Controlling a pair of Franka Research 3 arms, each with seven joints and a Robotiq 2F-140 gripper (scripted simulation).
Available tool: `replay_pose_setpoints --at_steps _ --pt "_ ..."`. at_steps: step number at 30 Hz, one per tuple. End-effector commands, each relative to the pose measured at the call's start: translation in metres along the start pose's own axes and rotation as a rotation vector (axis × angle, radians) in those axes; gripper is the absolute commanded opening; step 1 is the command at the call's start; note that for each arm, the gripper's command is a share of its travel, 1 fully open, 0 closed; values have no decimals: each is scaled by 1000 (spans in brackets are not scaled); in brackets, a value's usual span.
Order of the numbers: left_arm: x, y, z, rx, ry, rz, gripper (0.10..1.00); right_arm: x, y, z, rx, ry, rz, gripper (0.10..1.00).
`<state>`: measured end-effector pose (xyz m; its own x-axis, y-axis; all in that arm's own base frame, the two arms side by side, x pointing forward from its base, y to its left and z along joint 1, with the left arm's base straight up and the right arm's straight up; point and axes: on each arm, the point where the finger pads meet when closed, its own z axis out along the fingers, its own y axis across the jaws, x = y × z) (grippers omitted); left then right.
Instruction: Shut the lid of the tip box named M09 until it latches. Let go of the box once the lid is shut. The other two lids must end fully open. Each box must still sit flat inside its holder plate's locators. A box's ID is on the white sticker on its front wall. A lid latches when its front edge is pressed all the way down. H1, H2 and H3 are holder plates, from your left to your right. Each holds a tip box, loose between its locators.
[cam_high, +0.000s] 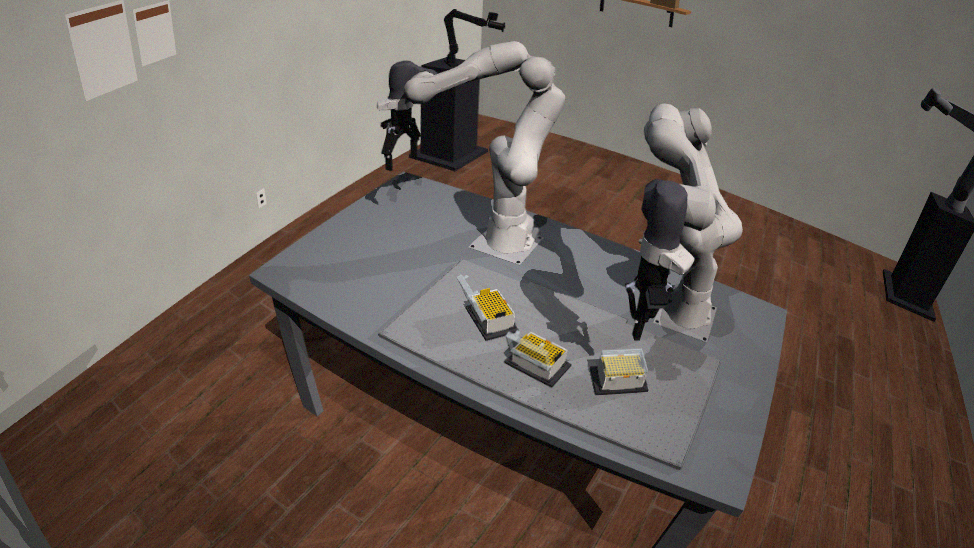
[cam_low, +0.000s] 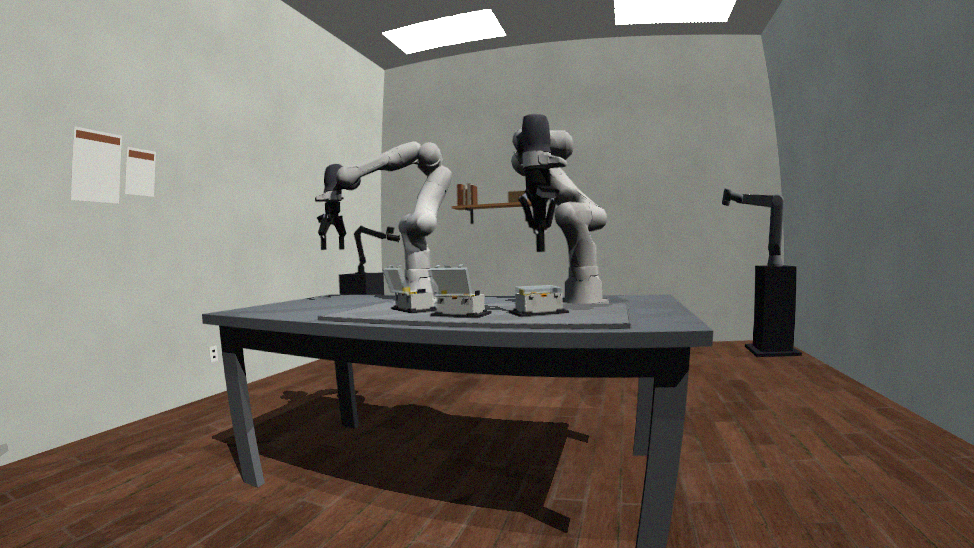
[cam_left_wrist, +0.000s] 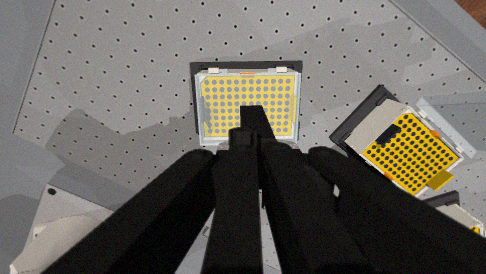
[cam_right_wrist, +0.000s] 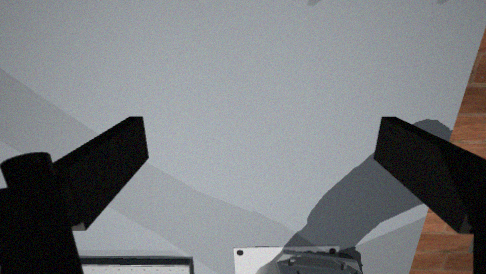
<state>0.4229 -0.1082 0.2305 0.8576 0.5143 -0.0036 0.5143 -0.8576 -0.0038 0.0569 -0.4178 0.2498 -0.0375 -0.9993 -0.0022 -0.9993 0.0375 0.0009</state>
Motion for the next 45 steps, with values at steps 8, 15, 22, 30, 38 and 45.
replay_pose_setpoints --at_steps 8,15,22,30,38,45 --pt "-13 2 17 -4 4 -5 99 0 0 0 1 2 5 1000" --pt "-24 2 32 -4 4 -5 99 0 0 0 1 2 5 1000" --pt "-36 2 47 -4 4 -5 99 0 0 0 1 2 5 1000" --pt "-45 2 60 -4 4 -5 99 0 0 0 1 2 5 1000" --pt "-51 2 68 -4 4 -5 99 0 0 0 1 2 5 1000" --pt "-51 2 68 -4 4 -5 99 0 0 0 1 2 5 1000"
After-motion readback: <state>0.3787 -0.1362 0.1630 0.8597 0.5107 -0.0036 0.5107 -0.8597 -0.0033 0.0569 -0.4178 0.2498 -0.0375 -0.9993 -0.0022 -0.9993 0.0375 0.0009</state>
